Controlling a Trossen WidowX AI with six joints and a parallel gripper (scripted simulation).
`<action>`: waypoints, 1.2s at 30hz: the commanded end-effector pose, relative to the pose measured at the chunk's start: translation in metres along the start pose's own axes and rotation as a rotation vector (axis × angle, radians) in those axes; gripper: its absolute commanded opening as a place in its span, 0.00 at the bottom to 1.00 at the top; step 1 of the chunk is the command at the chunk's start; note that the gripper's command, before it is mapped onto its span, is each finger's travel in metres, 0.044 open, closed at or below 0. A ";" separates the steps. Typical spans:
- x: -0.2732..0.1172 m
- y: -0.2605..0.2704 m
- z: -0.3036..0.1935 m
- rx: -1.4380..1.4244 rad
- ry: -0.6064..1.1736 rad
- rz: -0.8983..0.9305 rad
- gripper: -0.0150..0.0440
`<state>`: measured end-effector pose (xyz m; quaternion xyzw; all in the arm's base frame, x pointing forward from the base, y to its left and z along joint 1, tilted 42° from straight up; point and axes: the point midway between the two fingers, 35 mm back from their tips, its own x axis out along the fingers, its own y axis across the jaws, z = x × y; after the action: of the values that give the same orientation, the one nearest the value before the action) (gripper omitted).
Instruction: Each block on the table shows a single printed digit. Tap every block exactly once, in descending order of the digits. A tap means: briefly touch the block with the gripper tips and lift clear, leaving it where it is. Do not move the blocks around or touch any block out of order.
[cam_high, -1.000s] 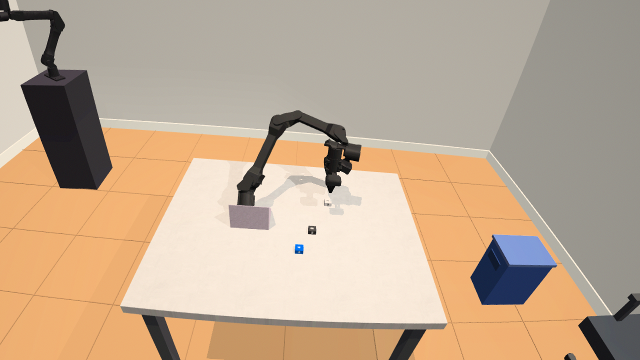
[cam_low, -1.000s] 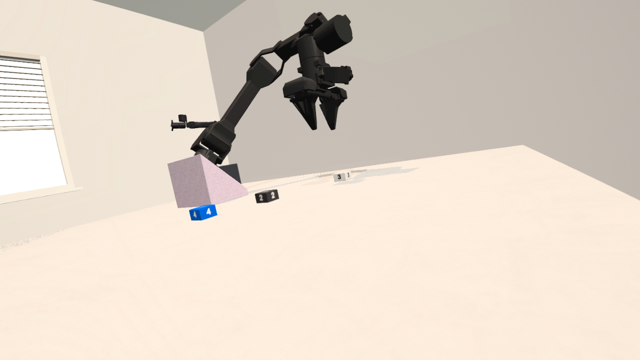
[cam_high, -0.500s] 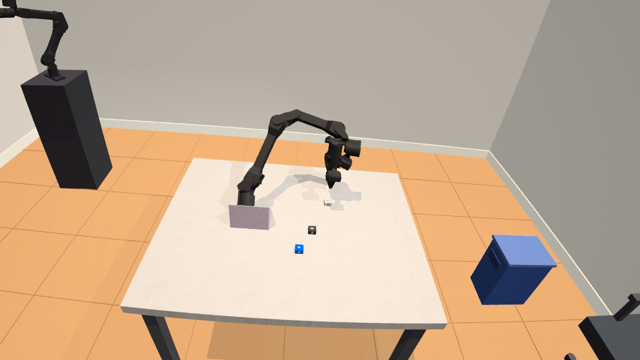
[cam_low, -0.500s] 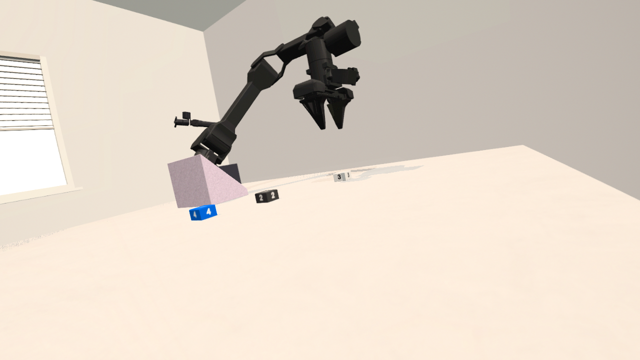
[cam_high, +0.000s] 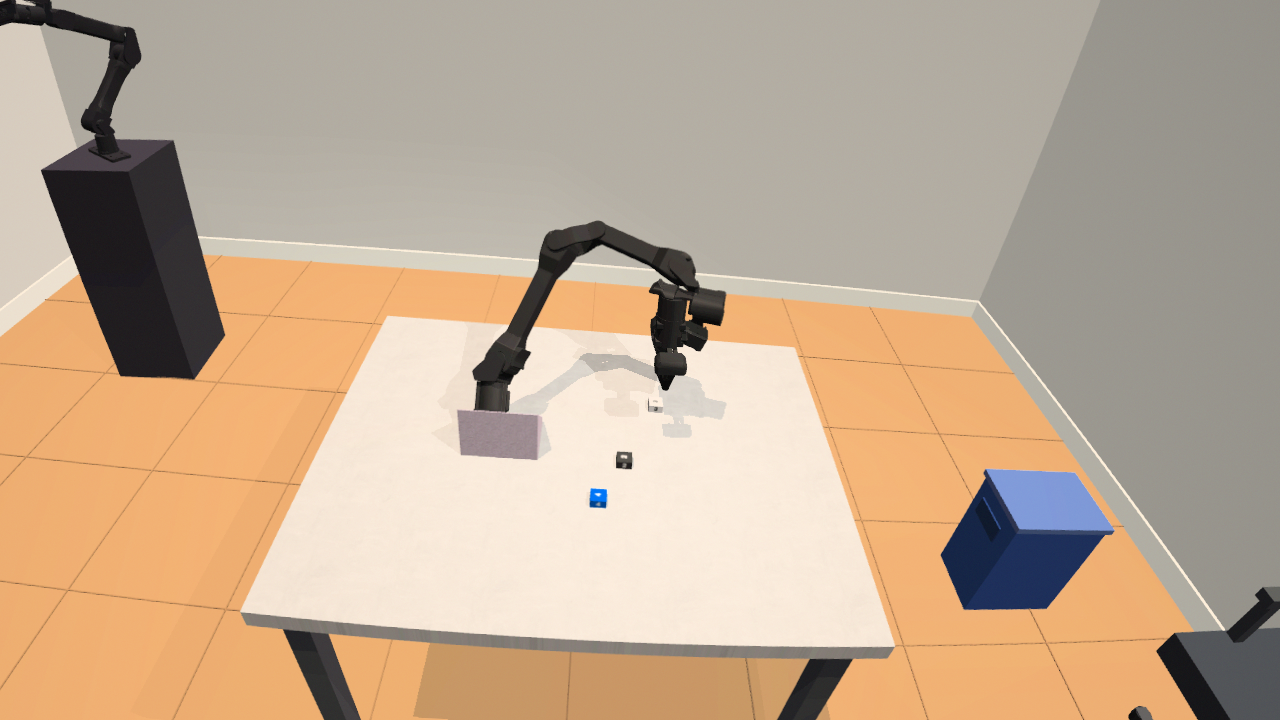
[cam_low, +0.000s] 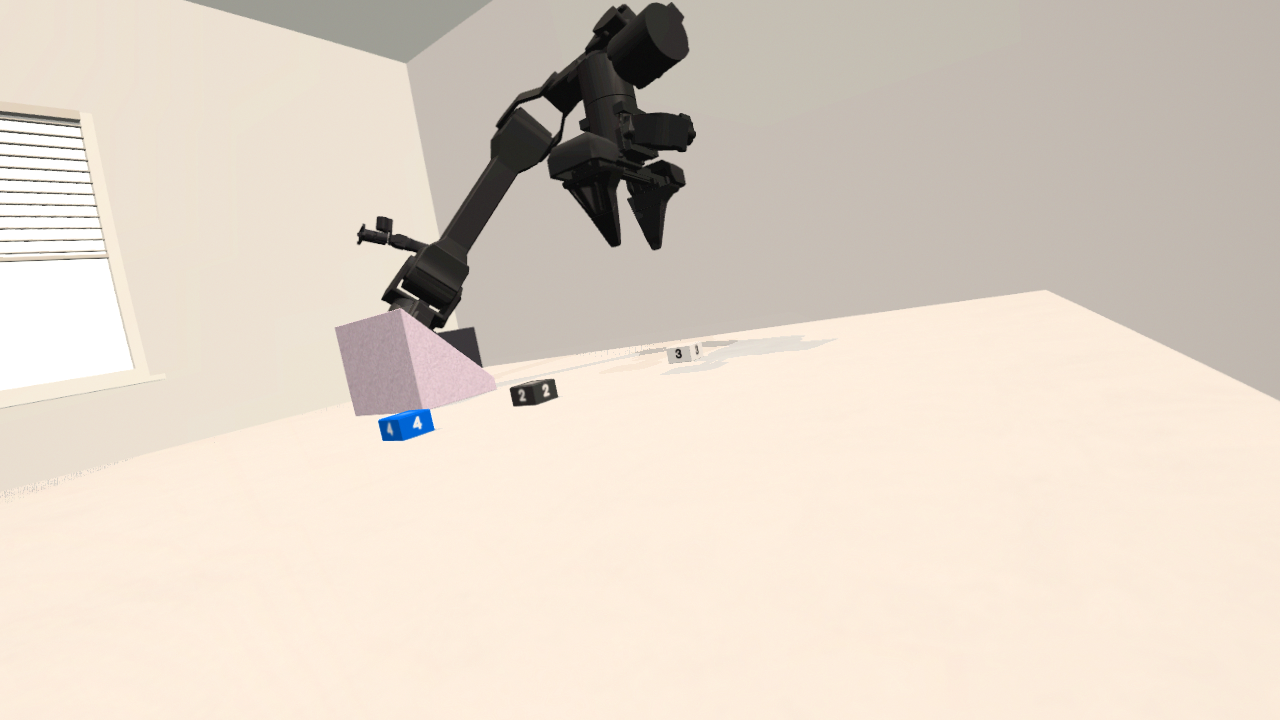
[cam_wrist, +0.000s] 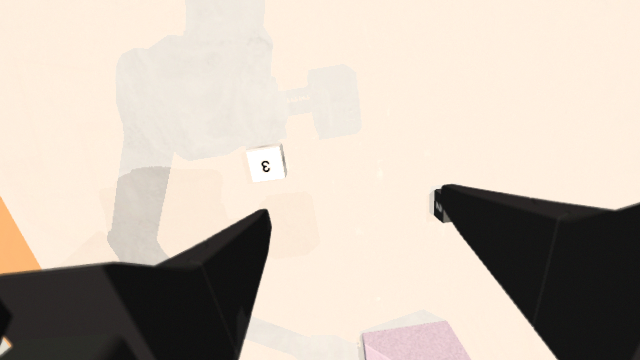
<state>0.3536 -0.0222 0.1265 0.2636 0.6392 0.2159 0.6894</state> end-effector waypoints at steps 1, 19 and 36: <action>0.002 -0.069 -0.015 0.027 0.018 -0.018 0.93; 0.014 -0.235 -0.133 0.018 0.032 0.026 0.93; 0.095 -0.232 -0.135 0.017 0.031 0.029 0.29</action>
<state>0.2182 -0.1314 -0.0974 0.2719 0.6488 0.2262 0.6738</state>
